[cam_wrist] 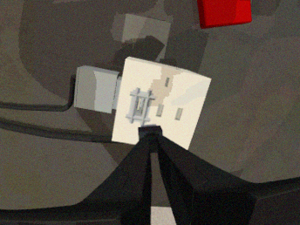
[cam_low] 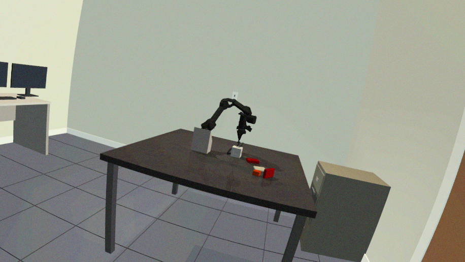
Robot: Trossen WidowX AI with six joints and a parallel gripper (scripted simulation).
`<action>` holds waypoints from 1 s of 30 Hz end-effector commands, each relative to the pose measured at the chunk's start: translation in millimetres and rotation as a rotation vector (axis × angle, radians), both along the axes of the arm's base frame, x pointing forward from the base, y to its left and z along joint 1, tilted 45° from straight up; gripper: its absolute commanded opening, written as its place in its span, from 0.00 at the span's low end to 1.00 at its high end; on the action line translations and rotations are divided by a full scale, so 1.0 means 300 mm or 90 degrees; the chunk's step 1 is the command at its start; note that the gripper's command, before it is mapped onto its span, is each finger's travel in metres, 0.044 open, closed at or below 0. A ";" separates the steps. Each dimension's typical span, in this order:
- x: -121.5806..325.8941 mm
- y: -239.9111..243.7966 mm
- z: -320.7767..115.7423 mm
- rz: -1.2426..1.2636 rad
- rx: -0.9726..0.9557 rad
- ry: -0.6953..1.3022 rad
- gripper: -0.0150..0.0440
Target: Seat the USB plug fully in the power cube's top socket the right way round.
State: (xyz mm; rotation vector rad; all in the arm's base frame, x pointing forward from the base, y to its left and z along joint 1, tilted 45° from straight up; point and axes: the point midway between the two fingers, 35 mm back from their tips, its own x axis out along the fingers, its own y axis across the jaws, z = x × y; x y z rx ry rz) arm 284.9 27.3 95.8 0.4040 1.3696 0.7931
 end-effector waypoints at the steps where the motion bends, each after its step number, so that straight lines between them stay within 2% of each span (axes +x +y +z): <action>1: -0.001 0.000 -0.001 0.052 0.000 -0.051 0.25; 30: -0.001 0.000 -0.001 0.394 -0.001 -0.391 0.25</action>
